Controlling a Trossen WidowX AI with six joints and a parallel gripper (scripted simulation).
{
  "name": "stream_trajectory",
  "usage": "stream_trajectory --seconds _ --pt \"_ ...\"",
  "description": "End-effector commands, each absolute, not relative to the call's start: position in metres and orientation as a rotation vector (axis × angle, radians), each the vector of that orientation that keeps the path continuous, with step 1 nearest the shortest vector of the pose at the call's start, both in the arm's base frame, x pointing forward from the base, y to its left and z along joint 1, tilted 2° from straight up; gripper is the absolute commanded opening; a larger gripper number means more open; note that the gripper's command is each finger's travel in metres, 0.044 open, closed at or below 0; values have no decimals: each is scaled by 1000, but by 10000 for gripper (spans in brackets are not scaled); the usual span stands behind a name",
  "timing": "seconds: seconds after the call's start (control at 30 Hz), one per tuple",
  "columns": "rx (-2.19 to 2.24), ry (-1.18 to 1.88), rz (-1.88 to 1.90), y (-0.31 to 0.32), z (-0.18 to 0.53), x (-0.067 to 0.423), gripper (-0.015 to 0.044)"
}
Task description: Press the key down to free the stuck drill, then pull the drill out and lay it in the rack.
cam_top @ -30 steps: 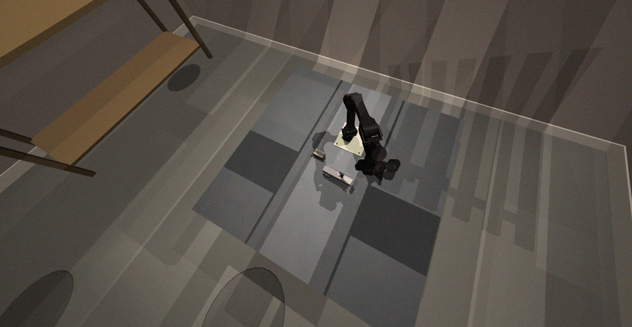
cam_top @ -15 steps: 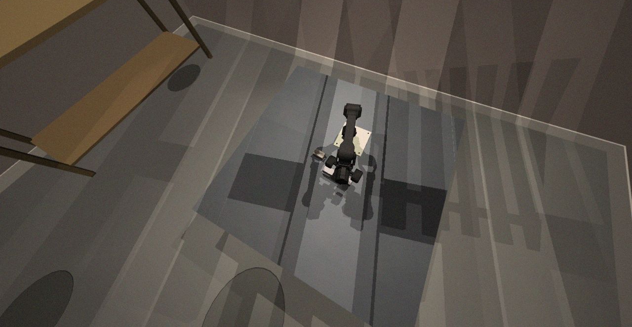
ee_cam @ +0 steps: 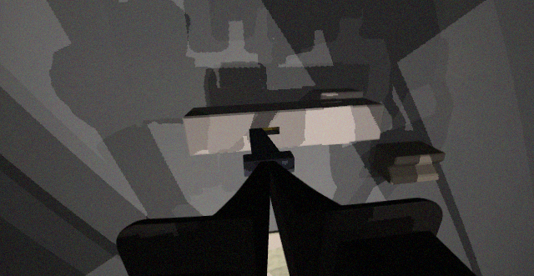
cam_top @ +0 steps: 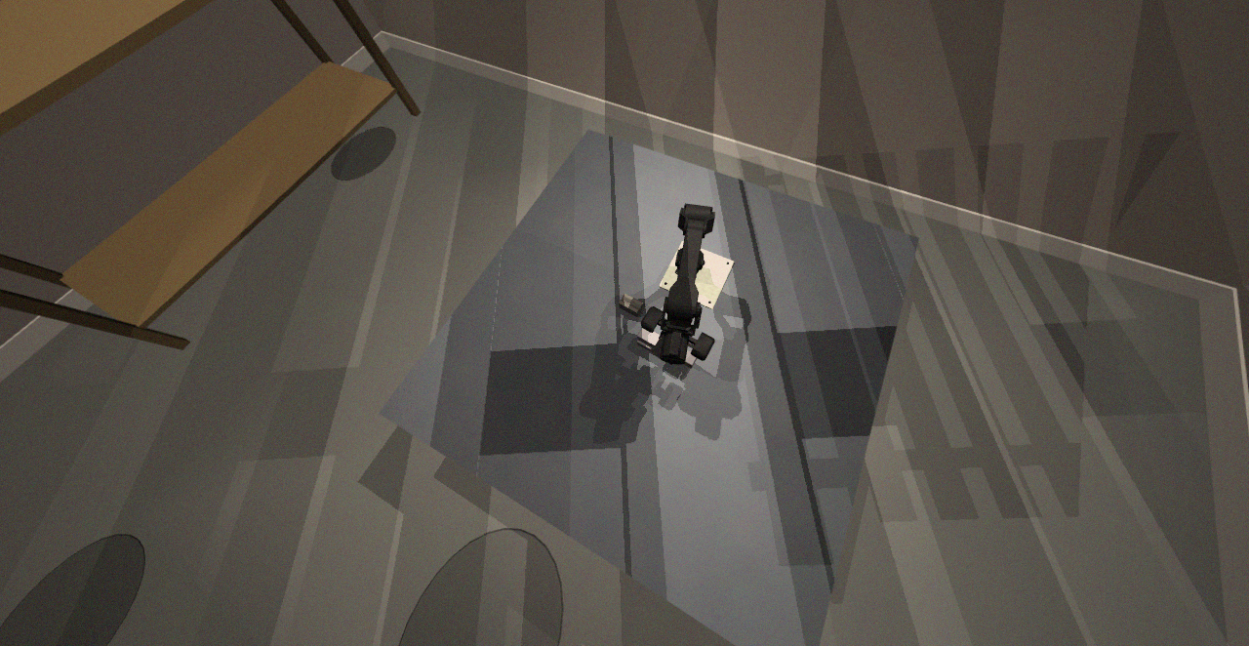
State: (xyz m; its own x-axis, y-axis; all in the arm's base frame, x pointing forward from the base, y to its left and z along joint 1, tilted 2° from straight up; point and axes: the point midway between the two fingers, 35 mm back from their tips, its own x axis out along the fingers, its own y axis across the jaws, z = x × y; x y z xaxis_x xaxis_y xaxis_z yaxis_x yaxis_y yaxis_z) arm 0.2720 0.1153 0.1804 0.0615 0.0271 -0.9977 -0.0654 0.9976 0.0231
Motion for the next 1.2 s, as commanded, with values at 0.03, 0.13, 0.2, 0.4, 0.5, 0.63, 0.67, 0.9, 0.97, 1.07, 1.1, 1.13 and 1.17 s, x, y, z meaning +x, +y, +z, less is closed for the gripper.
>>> stream_trajectory --seconds 0.03,0.13,0.2,0.4,0.5,0.63,0.67,0.9,0.97,1.07,1.1,1.13,1.17 --pt "-39 1506 70 114 178 272 0" --pt "-39 1506 70 115 176 272 0" --pt "-39 1506 70 116 175 272 0" --pt "-39 1506 70 116 172 273 0" --pt "-39 1506 70 117 171 273 0" --pt "-39 1506 70 117 170 273 0" --pt "-39 1506 70 117 170 273 0" --pt "-34 1491 74 117 202 273 157" --pt "-32 1483 77 116 220 272 210" --pt "-30 1476 79 115 234 270 289" --pt "-30 1476 79 115 234 270 315" --pt "-41 1469 84 114 226 272 341" --pt "-69 1469 108 110 223 274 367"
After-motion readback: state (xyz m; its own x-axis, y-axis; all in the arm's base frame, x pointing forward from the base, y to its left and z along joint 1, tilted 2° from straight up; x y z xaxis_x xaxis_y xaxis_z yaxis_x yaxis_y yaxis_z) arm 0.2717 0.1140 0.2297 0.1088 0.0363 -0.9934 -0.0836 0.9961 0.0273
